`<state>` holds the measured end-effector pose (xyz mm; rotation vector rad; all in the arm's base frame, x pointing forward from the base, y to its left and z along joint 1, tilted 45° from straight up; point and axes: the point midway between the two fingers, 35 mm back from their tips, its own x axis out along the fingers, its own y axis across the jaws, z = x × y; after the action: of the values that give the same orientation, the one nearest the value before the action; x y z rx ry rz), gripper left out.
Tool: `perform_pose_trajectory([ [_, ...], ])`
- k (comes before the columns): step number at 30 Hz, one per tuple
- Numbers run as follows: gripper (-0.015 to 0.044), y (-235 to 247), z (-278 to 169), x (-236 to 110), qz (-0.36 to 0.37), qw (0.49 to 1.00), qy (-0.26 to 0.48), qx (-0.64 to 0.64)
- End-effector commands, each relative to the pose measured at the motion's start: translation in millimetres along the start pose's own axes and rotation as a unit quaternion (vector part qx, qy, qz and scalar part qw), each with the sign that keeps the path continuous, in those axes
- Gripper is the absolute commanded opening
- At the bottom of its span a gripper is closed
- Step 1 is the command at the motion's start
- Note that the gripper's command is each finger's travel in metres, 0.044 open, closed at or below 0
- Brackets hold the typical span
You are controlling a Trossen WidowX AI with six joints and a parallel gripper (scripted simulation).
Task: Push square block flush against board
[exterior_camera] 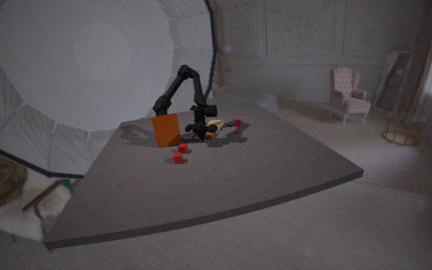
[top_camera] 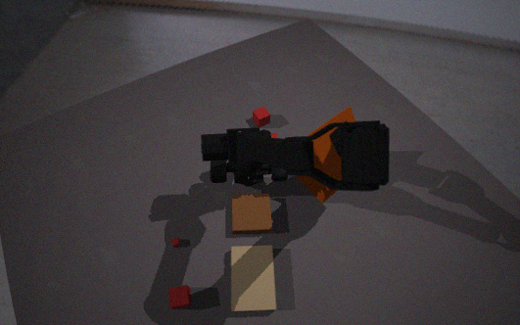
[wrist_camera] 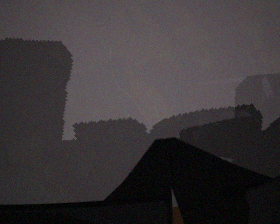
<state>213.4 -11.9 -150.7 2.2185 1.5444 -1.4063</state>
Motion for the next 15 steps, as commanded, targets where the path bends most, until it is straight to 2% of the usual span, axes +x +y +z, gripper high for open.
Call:
perform_pose_trajectory([
  [1, 0.0, 1.9, 6.7, 0.3, 0.0, 1.0, -0.001, -0.002],
  [11, 0.0, 2.4, 21.9, 1.0, -0.001, 1.0, 0.0, -0.003],
  [13, 0.0, 2.3, 17.8, -11.3, -0.001, 1.0, 0.0, -0.001],
  [15, 0.0, 2.5, 18.0, -42.2, 0.0, 1.0, -0.001, -0.002],
])
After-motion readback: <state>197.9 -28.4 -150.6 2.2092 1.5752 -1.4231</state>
